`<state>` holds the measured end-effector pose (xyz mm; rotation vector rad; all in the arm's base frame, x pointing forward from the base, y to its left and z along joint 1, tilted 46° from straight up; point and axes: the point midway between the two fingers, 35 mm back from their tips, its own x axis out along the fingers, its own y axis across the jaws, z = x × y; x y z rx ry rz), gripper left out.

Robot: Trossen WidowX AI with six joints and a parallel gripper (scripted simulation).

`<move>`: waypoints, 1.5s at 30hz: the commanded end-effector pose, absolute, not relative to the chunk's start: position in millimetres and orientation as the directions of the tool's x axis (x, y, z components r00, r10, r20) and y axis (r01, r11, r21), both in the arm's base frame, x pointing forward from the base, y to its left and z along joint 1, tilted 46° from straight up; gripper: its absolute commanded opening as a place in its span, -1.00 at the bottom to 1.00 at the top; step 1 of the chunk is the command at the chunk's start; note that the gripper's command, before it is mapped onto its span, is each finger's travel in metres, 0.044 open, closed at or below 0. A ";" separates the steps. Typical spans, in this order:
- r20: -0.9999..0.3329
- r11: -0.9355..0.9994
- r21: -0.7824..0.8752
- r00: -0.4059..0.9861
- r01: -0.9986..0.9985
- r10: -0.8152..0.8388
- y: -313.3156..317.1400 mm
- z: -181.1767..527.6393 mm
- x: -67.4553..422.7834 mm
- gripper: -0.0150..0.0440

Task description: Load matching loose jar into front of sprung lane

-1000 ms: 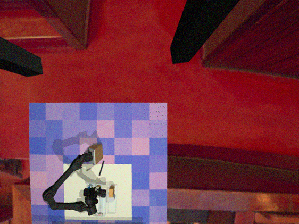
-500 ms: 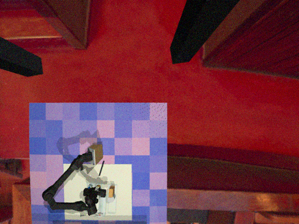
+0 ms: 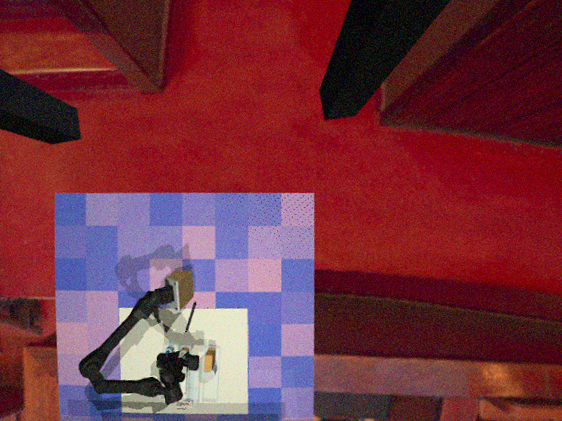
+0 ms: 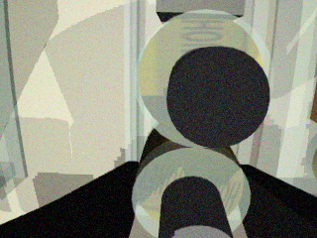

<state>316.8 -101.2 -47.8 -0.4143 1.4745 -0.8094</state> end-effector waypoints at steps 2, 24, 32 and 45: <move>-0.703 0.671 -0.703 -0.089 0.235 -0.706 -103.2 -46.3 317.4 -0.49; -0.703 0.671 -0.703 -0.089 0.235 -0.705 -100.2 -48.4 313.2 -0.49; -0.703 0.671 -0.703 -0.089 0.235 -0.705 -100.4 -48.7 313.7 -0.31; -0.703 0.671 -0.703 -0.089 0.235 -0.705 -98.5 -47.0 314.1 0.44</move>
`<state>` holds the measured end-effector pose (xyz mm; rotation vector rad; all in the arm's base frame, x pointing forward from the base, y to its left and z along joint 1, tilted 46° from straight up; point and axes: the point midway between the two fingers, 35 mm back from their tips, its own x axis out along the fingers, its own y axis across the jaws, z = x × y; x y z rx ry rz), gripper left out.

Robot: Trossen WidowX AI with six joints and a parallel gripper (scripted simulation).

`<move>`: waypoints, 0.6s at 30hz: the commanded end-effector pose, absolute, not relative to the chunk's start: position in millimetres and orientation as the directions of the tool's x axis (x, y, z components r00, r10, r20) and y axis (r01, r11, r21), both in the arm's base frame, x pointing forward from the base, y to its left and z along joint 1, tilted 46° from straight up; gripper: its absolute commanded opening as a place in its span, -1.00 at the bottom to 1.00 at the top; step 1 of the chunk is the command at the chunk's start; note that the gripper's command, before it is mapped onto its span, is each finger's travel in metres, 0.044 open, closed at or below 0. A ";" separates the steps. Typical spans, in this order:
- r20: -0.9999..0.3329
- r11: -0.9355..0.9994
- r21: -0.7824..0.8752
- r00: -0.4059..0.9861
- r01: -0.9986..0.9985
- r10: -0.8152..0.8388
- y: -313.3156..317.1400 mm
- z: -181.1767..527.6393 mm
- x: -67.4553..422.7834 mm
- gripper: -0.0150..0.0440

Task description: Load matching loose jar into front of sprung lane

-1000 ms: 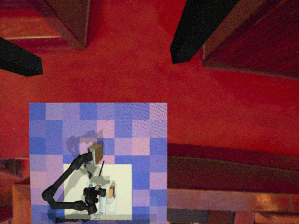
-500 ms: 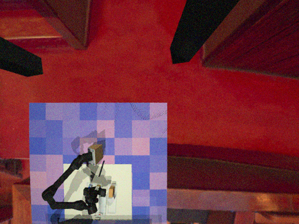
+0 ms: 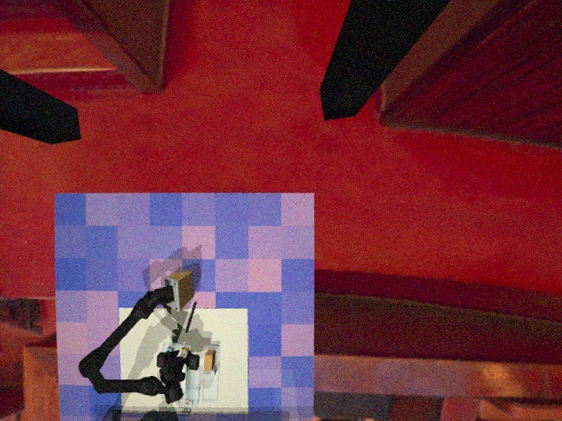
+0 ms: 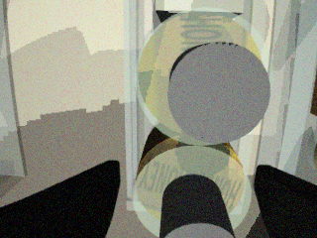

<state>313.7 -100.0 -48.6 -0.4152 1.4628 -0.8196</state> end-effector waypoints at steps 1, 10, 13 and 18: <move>-0.703 0.671 -0.703 -0.089 0.235 -0.705 -96.9 -45.4 314.4 0.44; -0.704 0.672 -0.702 -0.089 0.235 -0.705 -85.9 -34.8 315.8 0.44; -0.704 0.672 -0.702 -0.089 0.235 -0.704 -84.7 -35.3 312.6 0.44; -0.705 0.673 -0.702 -0.089 0.234 -0.704 -80.0 -37.4 298.3 0.44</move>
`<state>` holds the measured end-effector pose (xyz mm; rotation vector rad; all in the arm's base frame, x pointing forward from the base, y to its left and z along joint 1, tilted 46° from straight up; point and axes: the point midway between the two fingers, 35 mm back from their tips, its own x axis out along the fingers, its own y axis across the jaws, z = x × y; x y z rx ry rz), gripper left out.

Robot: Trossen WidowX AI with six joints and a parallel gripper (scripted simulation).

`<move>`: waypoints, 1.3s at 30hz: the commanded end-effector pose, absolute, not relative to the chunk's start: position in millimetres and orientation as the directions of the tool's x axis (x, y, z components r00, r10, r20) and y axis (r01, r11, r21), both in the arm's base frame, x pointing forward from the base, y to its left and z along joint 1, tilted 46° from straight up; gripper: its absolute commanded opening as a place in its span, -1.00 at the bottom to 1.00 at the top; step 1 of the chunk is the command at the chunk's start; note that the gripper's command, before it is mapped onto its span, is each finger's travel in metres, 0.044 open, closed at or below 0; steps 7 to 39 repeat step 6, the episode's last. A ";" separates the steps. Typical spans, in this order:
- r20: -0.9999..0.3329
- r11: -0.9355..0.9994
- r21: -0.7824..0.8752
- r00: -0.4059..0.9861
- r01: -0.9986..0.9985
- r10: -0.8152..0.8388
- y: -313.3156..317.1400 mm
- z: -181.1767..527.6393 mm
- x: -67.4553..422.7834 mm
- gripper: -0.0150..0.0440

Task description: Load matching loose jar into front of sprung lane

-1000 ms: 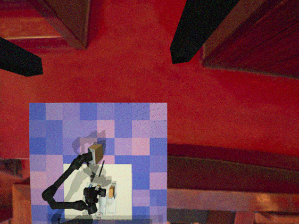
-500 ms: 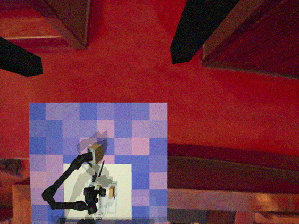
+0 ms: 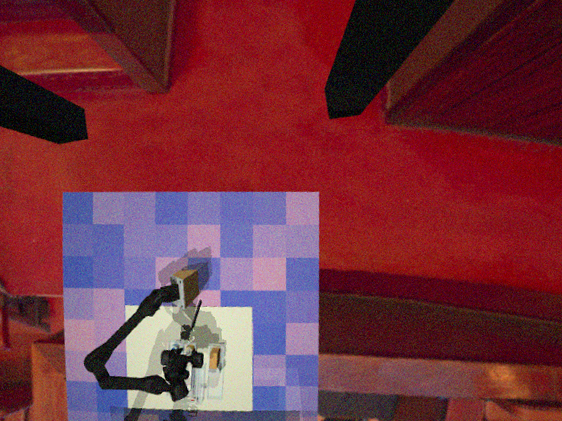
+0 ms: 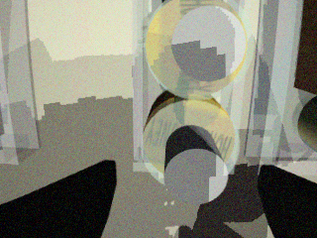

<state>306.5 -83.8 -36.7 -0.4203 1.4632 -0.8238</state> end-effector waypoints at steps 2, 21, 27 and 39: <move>-0.705 0.673 -0.702 -0.090 0.234 -0.704 -78.0 -38.3 291.7 0.44; -0.705 0.673 -0.701 -0.090 0.233 -0.703 -74.4 -40.0 278.2 0.44; -0.705 0.673 -0.701 -0.090 0.233 -0.703 -74.4 -40.0 278.2 0.44; -0.705 0.673 -0.701 -0.090 0.233 -0.703 -74.4 -40.0 278.2 0.44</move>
